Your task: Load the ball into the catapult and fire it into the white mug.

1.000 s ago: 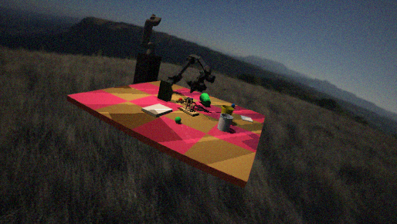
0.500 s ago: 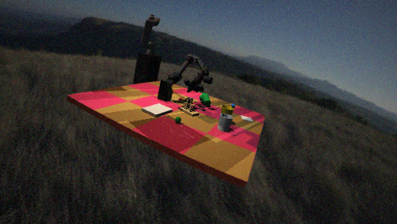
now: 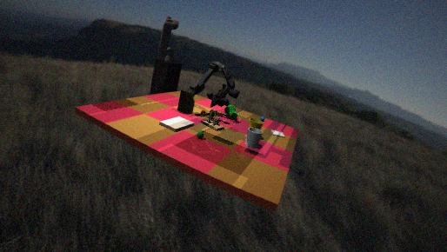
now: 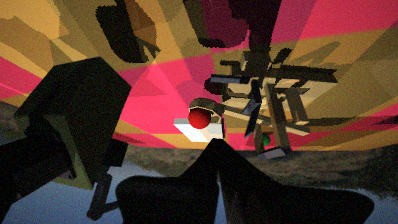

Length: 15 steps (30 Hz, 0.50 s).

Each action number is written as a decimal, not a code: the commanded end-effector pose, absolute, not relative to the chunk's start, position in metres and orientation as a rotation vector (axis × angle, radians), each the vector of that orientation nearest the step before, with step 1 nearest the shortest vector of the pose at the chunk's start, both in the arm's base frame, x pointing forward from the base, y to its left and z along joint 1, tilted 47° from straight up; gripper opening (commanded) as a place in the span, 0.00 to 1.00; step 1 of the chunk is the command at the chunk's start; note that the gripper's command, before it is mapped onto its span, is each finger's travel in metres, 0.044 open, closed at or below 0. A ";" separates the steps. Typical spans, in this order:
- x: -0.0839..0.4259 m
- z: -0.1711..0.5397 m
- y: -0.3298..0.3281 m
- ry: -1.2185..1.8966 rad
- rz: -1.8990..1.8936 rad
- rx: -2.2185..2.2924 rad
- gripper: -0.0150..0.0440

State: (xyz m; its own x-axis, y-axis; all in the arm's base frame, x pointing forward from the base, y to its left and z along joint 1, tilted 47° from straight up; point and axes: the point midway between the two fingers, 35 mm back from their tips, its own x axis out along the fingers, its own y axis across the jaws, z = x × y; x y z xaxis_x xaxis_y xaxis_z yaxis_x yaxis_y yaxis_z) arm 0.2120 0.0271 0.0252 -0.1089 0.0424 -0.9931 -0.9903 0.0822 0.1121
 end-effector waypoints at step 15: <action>0.211 0.003 0.050 1.305 1.251 -1.056 0.25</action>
State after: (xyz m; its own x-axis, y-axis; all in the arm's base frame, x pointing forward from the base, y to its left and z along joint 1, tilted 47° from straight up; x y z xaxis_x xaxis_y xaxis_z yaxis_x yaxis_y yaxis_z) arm 0.2127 0.0453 0.0084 -0.1080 0.0411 -0.9933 -0.9904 0.0821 0.1111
